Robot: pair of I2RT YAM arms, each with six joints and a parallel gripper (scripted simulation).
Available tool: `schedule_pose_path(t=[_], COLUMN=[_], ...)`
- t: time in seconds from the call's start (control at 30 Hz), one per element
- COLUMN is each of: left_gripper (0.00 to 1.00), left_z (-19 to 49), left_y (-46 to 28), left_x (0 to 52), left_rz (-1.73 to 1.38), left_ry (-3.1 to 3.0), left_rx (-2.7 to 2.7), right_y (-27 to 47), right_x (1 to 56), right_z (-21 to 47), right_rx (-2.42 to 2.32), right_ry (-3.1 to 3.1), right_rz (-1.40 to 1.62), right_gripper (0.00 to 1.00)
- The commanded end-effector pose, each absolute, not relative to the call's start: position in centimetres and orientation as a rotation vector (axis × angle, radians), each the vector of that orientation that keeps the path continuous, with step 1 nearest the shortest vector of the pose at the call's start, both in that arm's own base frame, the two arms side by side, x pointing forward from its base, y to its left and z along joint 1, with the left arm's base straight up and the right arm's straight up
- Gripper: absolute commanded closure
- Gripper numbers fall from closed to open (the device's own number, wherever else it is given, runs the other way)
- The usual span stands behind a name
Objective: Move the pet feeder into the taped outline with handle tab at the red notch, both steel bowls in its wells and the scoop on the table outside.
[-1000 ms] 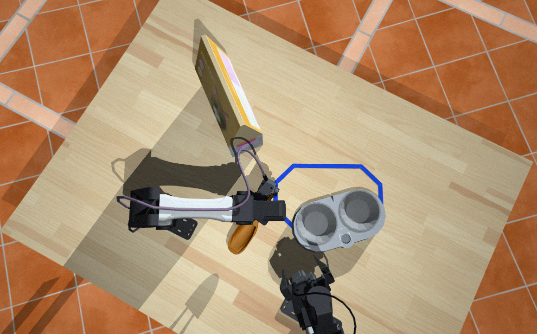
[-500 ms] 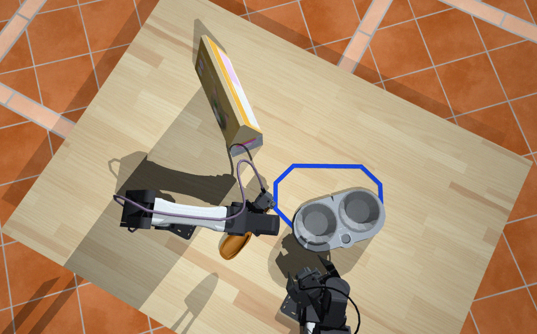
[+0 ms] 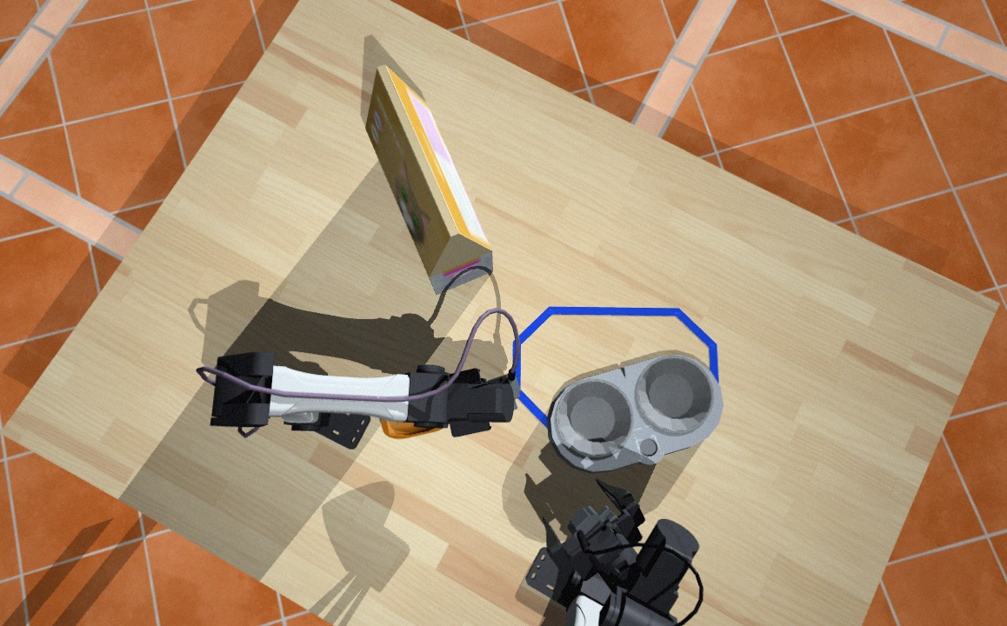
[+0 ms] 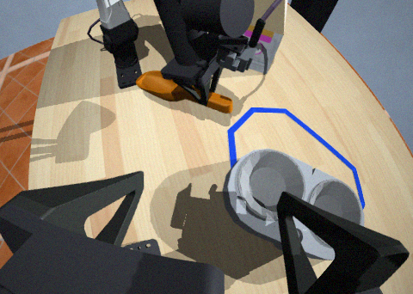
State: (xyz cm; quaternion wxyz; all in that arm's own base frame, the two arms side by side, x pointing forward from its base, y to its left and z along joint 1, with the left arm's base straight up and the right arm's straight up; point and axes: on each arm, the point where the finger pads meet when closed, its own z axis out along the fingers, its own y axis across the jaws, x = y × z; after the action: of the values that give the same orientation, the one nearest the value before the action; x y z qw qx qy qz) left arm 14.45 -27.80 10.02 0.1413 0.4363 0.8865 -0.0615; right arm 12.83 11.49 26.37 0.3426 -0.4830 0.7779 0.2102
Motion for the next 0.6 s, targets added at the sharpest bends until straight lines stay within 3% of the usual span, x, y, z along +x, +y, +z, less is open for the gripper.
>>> schedule_pose_path(t=[0.0, 0.57], left_gripper=[0.82, 0.82], left_z=[10.01, 10.39], left_y=[-28.41, -28.27], left_x=[14.06, 14.23], left_rz=[-0.274, -0.349], left_ry=[2.425, 1.836], left_rx=[1.529, 2.287], right_y=[12.28, 12.29], right_x=[11.51, 11.51], right_z=[26.78, 26.74], right_rx=[-1.330, -1.330], right_ry=[1.964, 1.964], right_rz=[0.647, 0.648], right_gripper=[0.00, 0.00])
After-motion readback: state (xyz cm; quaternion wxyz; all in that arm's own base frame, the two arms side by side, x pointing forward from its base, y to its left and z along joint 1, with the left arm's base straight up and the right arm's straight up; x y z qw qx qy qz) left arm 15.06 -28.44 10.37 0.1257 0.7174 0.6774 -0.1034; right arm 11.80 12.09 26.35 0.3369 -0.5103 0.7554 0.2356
